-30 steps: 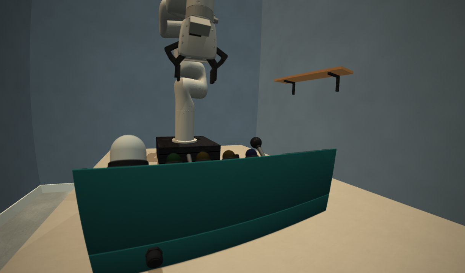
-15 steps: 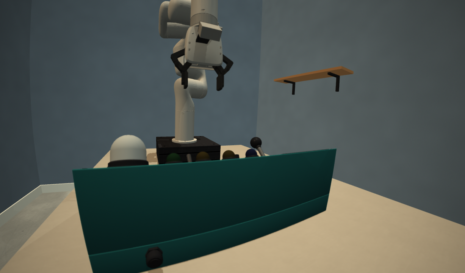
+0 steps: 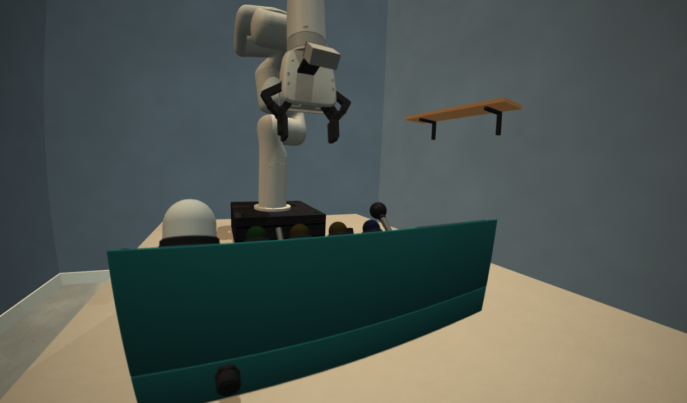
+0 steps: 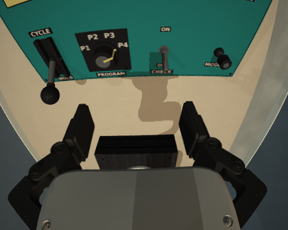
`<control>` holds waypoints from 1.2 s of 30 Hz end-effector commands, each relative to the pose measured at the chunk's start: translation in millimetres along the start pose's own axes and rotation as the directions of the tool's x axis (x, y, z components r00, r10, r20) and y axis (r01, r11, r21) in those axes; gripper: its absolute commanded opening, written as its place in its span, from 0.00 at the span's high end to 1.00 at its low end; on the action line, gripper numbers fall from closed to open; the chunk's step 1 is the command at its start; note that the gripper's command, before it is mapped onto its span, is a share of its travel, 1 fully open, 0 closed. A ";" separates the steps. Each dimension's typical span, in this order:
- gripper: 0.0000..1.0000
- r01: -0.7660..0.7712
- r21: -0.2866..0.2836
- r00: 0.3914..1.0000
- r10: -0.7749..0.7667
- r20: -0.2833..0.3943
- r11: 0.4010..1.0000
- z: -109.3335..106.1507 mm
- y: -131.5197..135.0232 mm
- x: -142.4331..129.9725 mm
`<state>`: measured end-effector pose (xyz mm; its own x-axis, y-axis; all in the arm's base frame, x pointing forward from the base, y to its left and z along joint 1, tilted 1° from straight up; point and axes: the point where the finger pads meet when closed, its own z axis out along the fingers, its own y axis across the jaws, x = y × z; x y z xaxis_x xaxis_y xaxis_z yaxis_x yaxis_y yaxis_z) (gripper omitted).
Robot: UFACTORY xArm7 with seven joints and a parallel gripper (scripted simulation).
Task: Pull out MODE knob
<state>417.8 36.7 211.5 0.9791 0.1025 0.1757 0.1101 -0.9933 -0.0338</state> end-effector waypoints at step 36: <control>0.00 0.071 0.030 0.988 -0.066 -0.142 0.997 20.8 -25.5 6.6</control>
<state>423.5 63.6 191.1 0.9373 0.1598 0.3099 0.1841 -0.9816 -0.0507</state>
